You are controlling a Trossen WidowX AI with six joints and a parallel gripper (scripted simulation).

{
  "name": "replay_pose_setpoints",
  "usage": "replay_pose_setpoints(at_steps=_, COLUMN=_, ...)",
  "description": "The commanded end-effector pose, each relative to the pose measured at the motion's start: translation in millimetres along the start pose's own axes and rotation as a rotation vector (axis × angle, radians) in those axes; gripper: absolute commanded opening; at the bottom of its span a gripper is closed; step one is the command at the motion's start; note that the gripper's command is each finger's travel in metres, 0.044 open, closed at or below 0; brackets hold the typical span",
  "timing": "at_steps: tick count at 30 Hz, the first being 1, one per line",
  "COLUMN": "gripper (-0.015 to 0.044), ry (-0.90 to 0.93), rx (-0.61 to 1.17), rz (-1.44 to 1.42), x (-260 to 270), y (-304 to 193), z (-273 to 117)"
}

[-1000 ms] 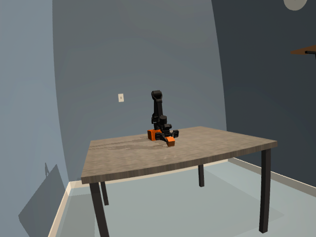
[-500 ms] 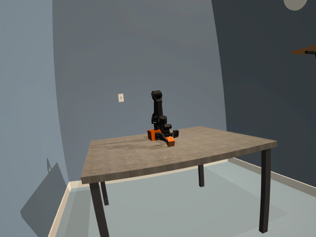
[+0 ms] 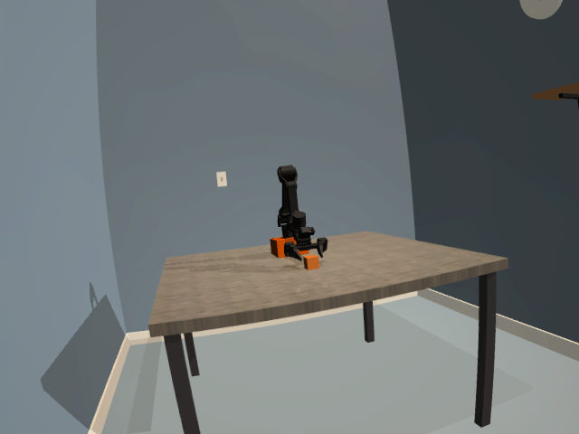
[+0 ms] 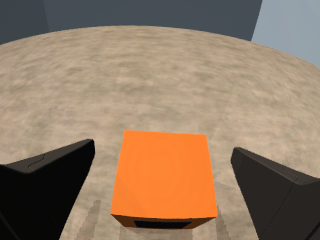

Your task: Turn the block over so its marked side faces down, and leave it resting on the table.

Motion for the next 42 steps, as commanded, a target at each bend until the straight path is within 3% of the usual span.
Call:
replay_pose_setpoints(at_steps=1, gripper=0.0440, ry=0.002, rx=-0.001, rz=0.005, x=0, y=0, z=0)
replay_pose_setpoints(at_steps=28, gripper=0.0440, ry=0.003, rx=0.005, rz=0.006, x=0, y=1, z=1)
replay_pose_setpoints(at_steps=35, gripper=0.0440, ry=0.047, rx=0.244, rz=0.008, x=-8, y=43, z=6)
replay_pose_setpoints(at_steps=42, gripper=0.0440, ry=0.093, rx=0.505, rz=0.005, x=-18, y=98, z=-30)
Point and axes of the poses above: the point midway between the two fingers, 35 mm back from their tips, its own z axis out along the fingers, its own x axis across the jaws, y = z × x, the point moved 10 cm from there along -z, back along the fingers, and after that the axes turned 10 degrees about -z, right-handed, at the moved point
